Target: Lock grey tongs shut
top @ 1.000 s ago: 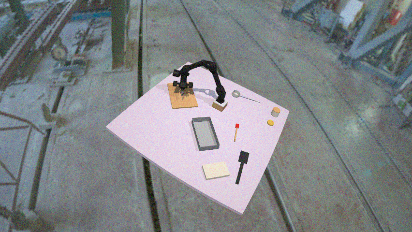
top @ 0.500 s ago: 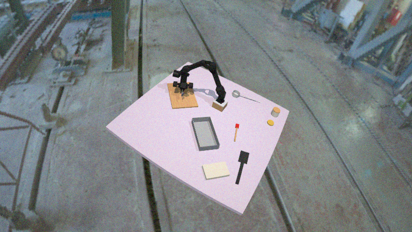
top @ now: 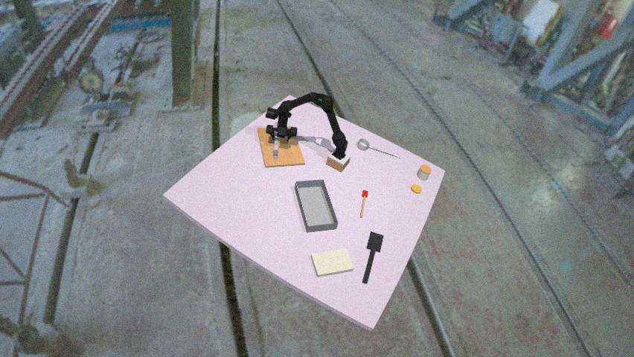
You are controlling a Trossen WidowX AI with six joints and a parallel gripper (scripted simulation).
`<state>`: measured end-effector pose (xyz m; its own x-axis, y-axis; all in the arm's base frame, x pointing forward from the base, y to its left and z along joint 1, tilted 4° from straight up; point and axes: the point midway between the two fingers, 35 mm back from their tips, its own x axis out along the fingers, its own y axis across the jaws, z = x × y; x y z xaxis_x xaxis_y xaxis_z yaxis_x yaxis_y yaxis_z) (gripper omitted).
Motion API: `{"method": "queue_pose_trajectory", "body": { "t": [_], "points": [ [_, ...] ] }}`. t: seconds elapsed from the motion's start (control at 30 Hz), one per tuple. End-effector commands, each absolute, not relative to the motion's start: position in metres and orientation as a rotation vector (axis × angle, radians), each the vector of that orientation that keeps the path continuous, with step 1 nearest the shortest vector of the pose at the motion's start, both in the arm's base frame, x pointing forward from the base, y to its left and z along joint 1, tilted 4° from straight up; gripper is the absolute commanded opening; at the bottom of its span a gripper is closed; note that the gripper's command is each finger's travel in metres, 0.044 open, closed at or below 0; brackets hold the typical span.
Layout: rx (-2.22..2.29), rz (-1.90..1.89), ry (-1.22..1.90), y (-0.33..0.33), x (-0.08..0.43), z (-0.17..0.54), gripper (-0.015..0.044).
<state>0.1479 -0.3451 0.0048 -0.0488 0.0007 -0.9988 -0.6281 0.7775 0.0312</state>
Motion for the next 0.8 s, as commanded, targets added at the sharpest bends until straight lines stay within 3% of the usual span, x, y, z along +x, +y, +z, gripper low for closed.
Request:
{"method": "queue_pose_trajectory", "body": {
  "t": [0.0, 0.37, 0.77],
  "points": [
    [-0.523, 0.548, 1.550, -0.344, 0.150, 0.007, 0.0440],
    [-0.521, 0.553, 1.534, -0.238, 0.237, 0.077, 0.0440],
    [-0.529, 0.554, 1.530, -0.225, 0.244, 0.105, 0.0440]
  ]
}}
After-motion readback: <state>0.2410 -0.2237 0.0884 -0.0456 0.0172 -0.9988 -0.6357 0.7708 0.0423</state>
